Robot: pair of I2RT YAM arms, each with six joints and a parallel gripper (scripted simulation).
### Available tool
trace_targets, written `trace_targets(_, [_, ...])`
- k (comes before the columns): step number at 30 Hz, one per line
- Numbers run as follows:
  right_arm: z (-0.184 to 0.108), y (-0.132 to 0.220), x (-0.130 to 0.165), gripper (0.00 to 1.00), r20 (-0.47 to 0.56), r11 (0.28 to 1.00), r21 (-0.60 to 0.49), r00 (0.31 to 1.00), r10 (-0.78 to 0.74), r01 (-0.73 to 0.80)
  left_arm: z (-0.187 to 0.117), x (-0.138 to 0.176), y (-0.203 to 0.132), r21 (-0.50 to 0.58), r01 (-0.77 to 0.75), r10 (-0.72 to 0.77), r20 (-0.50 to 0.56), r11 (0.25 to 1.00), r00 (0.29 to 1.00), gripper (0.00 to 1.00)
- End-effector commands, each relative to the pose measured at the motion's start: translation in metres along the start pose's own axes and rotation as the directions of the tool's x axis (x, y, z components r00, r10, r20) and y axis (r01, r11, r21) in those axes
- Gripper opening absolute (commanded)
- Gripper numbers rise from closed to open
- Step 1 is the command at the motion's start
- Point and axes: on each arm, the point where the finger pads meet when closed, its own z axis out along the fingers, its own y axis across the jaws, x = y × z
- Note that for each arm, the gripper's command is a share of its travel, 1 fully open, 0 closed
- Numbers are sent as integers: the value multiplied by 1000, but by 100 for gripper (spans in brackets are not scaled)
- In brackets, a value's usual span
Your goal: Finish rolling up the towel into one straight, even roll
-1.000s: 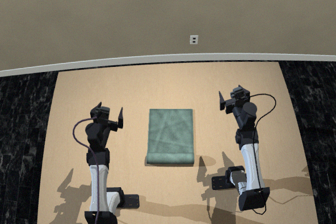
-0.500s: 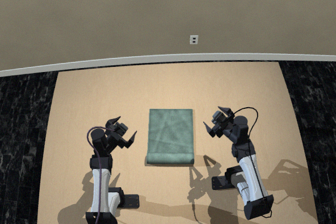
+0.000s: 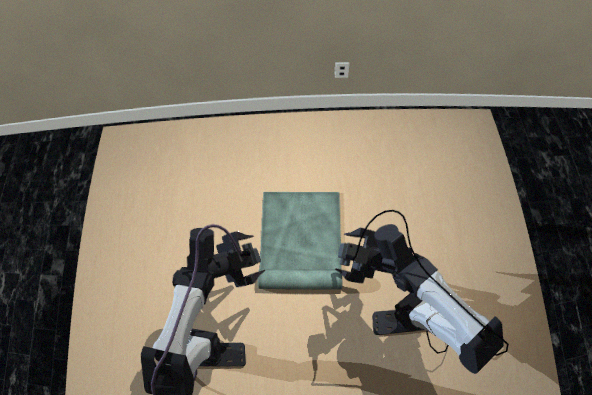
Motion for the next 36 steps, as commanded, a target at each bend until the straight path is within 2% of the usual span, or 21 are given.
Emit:
trace_targets(1, [12, 13, 7, 98, -53, 999, -28, 997, -49, 47, 14, 10, -20, 93, -76, 80, -45, 993, 996, 98])
trace_targets(7, [31, 45, 12, 98, -81, 984, -136, 989, -126, 114, 34, 16, -45, 208, -146, 162, -62, 967, 985, 98])
trace_targets(12, [39, 58, 14, 98, -90, 973, -181, 983, -159, 141, 42, 19, -56, 256, -173, 196, -67, 951, 978, 98])
trace_targets(36, [39, 60, 14, 98, -90, 972, -185, 983, -162, 143, 65, 48, -72, 261, -175, 199, -67, 949, 978, 98])
